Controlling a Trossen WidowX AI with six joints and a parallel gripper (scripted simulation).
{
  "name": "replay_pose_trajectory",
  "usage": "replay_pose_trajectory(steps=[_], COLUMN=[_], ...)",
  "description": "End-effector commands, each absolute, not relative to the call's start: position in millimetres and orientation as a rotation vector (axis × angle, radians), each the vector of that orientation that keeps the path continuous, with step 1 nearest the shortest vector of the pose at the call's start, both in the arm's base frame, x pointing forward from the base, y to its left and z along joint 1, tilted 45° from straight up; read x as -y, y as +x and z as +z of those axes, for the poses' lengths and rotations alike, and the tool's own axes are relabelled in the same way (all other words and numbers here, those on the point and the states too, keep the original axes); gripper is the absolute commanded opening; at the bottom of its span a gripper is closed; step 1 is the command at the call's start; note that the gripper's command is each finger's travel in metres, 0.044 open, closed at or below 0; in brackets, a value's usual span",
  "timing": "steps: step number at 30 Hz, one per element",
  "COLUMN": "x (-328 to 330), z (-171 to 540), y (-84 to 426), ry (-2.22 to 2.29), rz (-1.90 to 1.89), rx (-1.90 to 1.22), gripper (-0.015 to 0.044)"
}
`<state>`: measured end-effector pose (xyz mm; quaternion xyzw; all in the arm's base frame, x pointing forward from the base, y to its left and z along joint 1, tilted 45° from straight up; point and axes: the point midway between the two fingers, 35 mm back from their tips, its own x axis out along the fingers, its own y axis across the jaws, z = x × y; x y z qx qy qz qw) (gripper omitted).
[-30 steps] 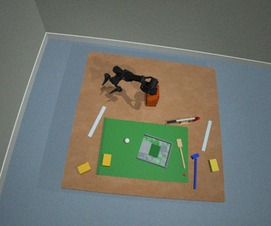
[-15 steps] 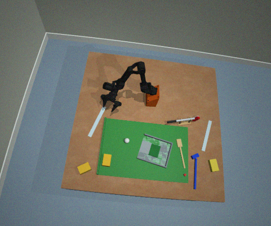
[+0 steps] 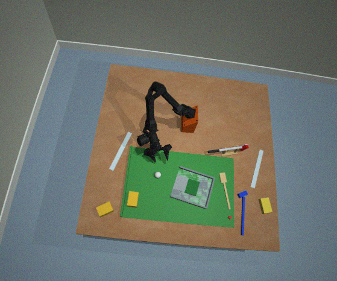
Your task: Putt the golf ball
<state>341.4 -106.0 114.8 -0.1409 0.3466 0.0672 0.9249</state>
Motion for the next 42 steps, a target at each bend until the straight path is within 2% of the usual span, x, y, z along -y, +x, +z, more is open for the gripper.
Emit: replay_pose_trajectory(steps=[1, 11, 23, 26, 42], x=[60.3, -51.6, -149.1, -159.9, -146.0], z=[76.9, -10.9, -94.9, -106.8, -126.1], y=[349.2, 328.7, 237.3, 216.8, 217.7], ry=[-0.355, -0.782, -1.680, -1.892, -1.908], rz=[0.271, 0.660, 1.139, 1.210, 1.214], rx=[-0.856, -1.185, -1.392, -1.387, -1.386], gripper=[0.0440, 0.0440, 0.0440, 0.0440, 0.0440])
